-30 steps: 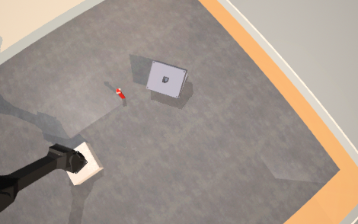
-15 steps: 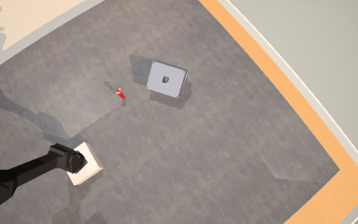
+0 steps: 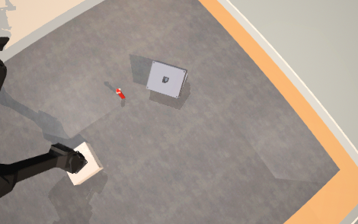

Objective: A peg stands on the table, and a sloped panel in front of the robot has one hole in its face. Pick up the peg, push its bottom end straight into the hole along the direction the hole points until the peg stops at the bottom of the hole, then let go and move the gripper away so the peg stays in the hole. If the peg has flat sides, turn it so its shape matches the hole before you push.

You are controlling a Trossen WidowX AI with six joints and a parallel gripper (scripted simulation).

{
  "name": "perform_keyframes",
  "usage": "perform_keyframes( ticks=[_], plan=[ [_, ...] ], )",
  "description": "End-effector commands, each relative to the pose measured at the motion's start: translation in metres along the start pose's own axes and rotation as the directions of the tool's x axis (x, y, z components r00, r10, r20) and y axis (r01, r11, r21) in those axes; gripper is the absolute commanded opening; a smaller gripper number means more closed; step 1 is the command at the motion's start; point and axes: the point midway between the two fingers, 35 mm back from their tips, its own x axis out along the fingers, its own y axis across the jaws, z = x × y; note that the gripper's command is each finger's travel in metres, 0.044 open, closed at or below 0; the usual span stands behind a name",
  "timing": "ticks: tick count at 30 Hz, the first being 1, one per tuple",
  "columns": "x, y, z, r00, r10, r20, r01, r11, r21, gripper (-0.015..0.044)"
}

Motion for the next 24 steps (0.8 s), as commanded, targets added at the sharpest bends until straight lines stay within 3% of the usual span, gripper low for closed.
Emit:
perform_keyframes(
  ticks=[1, 12, 24],
  plan=[
    [0.000, 0.048, 0.006, 0.991, 0.133, 0.019, -0.134, 0.983, 0.122, 0.0440],
    [-0.007, 0.119, 0.015, 0.937, 0.347, 0.049, -0.336, 0.849, 0.408, 0.0440],
    [-0.029, 0.193, 0.026, 0.821, 0.564, 0.087, -0.465, 0.572, 0.676, 0.0440]
  ],
)
